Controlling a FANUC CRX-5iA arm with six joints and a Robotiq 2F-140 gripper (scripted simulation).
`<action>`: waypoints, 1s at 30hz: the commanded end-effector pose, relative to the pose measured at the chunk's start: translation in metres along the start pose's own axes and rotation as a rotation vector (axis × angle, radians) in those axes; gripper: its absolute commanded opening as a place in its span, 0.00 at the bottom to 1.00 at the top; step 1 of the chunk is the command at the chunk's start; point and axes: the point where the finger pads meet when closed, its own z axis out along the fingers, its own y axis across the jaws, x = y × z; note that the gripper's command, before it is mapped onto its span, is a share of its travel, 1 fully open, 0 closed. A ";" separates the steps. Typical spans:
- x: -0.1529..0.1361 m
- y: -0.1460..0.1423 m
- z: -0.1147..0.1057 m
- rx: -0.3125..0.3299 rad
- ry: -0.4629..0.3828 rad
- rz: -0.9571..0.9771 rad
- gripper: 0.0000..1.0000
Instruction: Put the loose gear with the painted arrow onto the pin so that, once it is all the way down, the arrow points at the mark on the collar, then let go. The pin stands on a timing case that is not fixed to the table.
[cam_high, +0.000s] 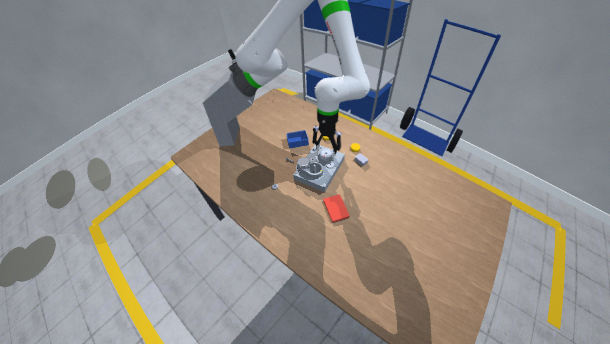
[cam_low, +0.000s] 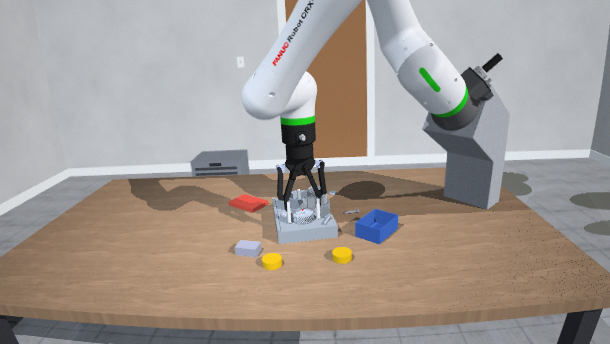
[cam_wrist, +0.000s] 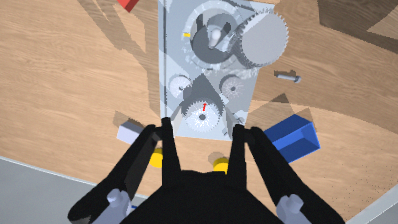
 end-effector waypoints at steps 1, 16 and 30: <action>0.000 0.000 0.000 0.000 0.000 0.000 0.53; 0.000 0.000 0.000 0.000 0.000 0.000 0.00; 0.000 0.000 0.000 0.000 0.000 0.000 0.00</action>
